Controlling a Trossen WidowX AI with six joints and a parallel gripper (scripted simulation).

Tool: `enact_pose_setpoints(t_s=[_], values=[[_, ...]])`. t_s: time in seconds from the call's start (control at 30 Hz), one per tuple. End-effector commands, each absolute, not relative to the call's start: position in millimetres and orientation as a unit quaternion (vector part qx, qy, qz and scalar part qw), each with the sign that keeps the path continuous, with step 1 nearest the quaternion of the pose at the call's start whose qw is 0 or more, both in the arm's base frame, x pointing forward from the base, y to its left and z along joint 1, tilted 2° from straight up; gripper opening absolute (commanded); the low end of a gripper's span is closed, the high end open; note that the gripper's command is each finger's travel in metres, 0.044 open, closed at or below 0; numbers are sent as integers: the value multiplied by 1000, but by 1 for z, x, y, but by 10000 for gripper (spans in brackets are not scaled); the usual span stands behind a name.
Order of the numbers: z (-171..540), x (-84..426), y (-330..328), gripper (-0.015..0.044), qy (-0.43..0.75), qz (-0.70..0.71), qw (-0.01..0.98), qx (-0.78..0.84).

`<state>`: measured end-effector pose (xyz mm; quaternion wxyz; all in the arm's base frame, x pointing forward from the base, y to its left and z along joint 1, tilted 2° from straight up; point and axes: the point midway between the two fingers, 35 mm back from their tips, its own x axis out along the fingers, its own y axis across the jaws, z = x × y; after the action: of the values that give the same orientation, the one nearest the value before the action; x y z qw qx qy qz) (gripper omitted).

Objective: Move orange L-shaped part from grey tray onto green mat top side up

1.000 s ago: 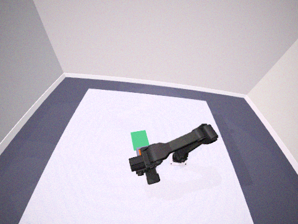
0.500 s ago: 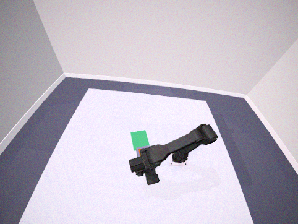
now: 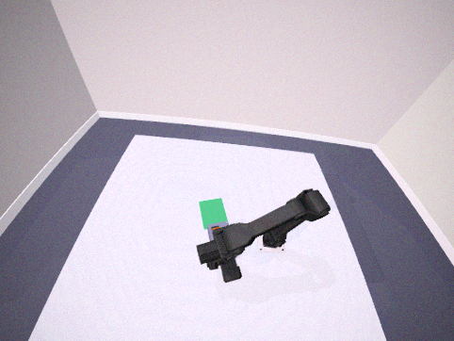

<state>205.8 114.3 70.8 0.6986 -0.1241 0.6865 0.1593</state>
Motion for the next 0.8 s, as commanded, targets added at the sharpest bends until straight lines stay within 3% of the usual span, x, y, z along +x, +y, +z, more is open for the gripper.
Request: enact_pose_setpoints(t_s=[0.0, 0.77], values=[[68, 204, 113, 180, 690, 155, 696, -124], [77, 202, 119, 180, 689, 157, 697, -124]])
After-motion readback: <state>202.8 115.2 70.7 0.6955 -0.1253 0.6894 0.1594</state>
